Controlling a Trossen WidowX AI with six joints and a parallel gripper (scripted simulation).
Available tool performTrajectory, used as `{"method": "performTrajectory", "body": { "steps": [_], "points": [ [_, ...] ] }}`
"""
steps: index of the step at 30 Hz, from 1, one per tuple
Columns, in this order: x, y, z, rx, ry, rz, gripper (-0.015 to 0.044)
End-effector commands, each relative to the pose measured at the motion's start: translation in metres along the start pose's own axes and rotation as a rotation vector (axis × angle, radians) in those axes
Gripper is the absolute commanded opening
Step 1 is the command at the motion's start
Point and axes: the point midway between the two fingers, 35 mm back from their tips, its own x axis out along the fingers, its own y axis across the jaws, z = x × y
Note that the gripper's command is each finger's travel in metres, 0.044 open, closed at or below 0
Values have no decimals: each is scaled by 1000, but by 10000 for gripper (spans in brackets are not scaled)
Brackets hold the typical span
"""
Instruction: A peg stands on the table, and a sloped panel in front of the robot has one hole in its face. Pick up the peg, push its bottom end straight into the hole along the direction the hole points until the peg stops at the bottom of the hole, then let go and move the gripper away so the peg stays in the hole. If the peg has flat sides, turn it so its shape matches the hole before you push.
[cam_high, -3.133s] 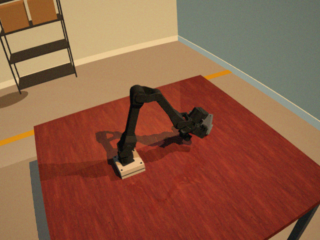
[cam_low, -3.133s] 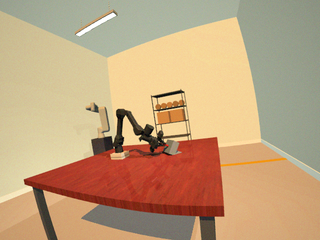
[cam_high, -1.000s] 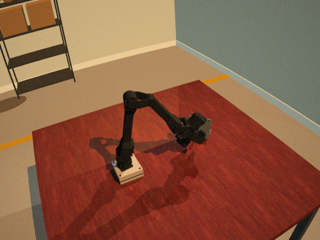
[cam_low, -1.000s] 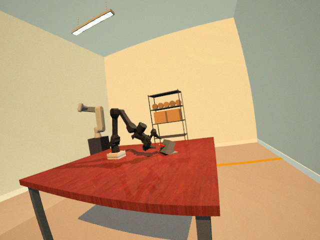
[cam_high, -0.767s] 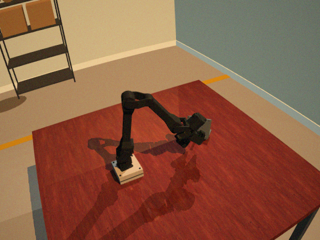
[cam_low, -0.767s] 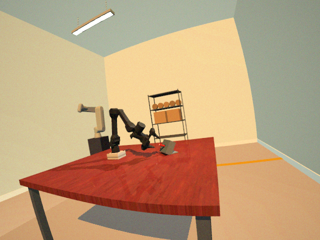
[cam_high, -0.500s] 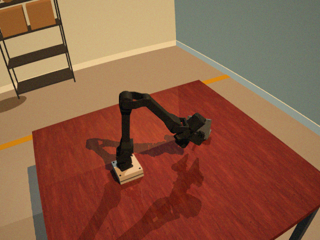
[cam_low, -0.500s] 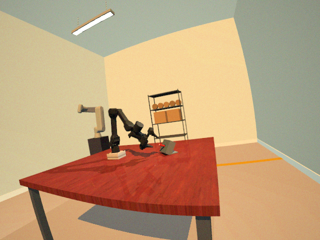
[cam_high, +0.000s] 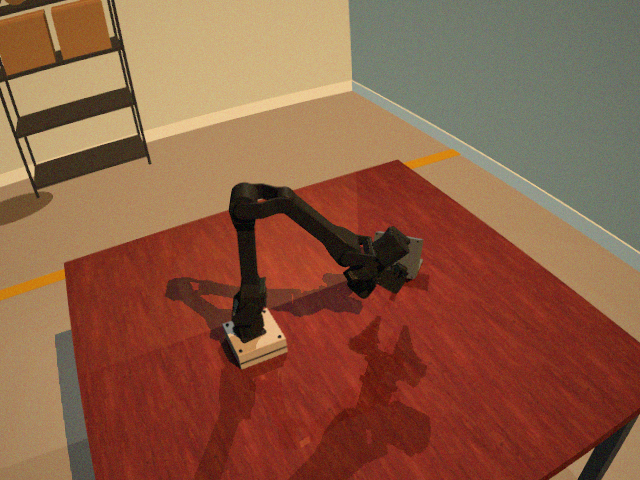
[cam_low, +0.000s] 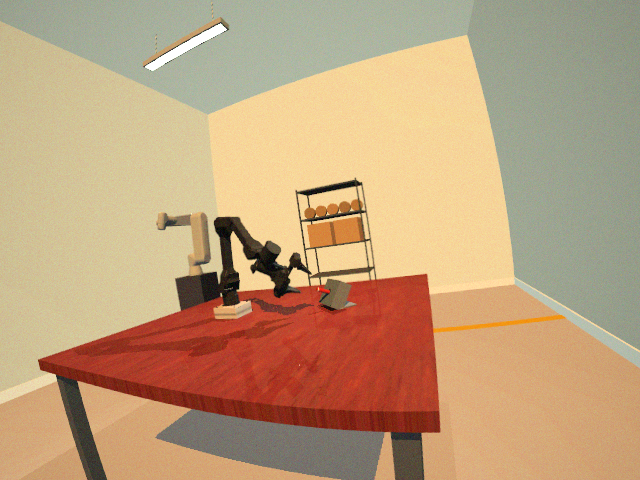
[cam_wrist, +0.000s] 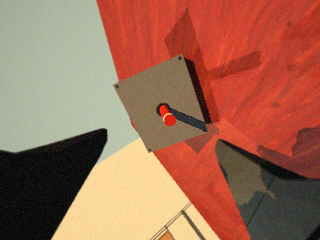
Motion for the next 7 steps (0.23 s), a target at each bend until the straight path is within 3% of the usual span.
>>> {"method": "performTrajectory", "body": {
  "steps": [1,7],
  "points": [
    [-7,1,0,-4,-1,3,440],
    [-12,1,0,-4,-1,3,440]
  ]
}}
